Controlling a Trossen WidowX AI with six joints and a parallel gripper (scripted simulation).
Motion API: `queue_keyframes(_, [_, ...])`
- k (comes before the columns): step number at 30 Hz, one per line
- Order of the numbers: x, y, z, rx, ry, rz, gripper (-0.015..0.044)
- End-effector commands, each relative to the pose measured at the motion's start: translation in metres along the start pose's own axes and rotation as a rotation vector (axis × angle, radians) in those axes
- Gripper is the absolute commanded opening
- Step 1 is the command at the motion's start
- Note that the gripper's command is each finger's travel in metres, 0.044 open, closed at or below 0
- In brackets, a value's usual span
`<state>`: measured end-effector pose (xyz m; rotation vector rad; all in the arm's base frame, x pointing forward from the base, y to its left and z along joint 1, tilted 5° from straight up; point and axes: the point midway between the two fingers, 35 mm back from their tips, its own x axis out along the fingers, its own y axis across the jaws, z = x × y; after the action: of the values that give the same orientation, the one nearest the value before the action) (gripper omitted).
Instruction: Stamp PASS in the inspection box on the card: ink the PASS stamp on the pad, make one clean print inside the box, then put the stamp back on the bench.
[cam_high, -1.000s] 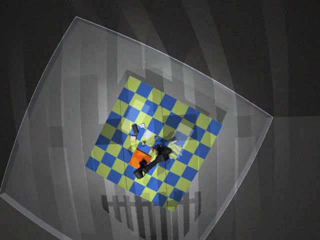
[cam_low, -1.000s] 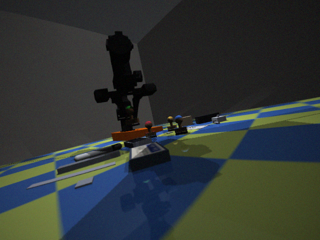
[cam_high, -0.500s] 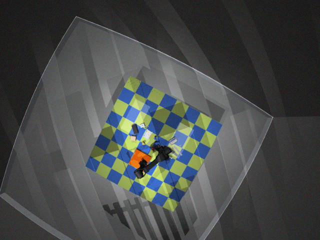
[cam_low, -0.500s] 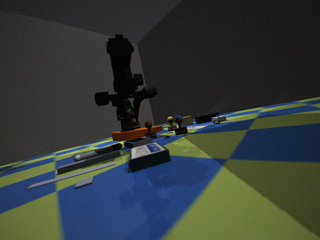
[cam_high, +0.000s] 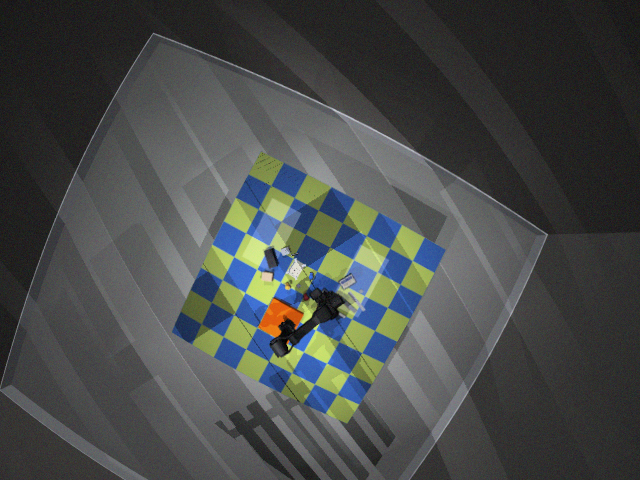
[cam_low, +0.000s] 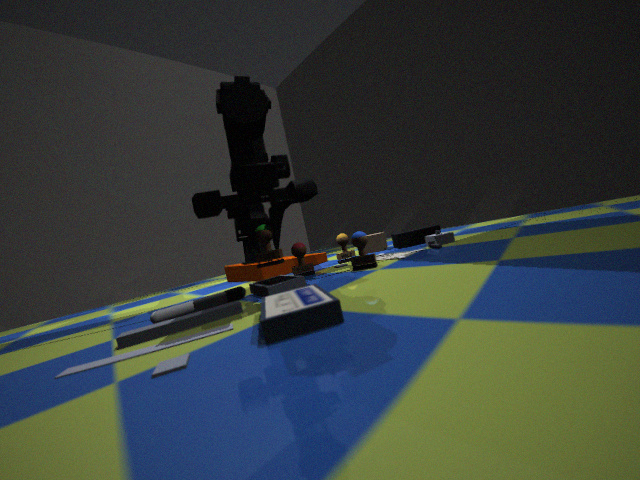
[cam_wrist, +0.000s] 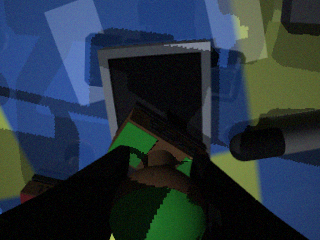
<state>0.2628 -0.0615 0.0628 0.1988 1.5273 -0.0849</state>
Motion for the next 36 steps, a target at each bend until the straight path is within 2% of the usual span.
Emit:
queue_keyframes(1, [0.005, 0.001, -0.002, 0.004, 0.009, 0.005, 0.0])
queue_keyframes(36, [0.024, 0.001, -0.004, 0.006, 0.009, 0.006, 0.0])
